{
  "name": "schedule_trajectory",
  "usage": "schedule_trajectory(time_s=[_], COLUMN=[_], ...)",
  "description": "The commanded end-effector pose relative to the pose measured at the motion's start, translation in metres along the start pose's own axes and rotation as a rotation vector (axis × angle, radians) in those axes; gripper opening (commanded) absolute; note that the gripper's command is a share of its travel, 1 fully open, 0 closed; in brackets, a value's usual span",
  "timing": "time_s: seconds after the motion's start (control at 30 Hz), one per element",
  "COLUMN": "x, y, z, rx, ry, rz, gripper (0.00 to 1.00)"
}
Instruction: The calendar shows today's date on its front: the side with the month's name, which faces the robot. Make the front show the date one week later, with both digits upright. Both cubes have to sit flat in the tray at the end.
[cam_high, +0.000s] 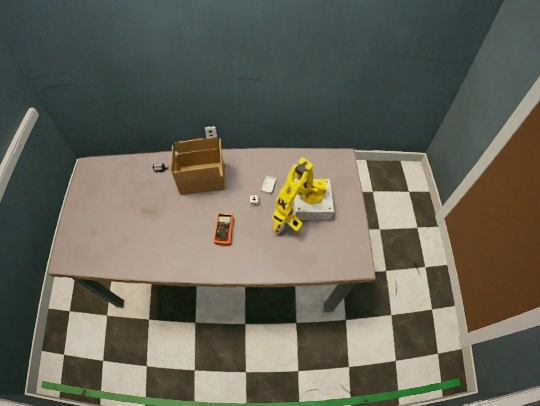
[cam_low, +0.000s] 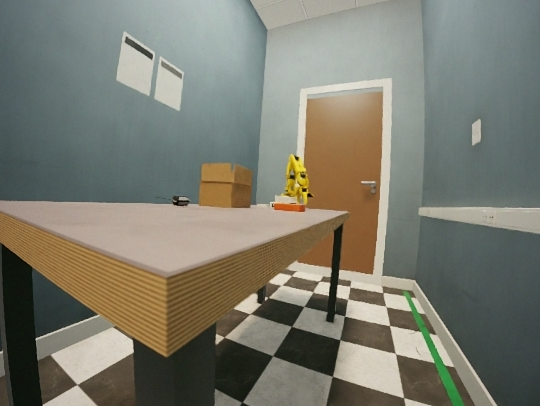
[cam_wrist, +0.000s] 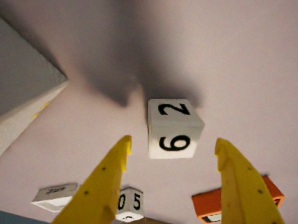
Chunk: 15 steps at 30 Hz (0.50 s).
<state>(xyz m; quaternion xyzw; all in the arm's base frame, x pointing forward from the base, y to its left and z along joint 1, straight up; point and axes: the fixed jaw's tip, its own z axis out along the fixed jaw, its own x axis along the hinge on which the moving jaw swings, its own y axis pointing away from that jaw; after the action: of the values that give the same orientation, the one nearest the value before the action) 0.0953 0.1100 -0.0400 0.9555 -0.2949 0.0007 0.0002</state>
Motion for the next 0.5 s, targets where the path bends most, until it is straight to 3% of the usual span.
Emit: schedule_trajectory(time_s=[0.0,0.47], x=[0.0003,0.0002], y=[0.0049,0.0061], z=[0.0071,0.0153], rx=[-0.019,-0.019], ry=[-0.004,-0.004], rz=[-0.004,-0.004], gripper=[0.35,0.35])
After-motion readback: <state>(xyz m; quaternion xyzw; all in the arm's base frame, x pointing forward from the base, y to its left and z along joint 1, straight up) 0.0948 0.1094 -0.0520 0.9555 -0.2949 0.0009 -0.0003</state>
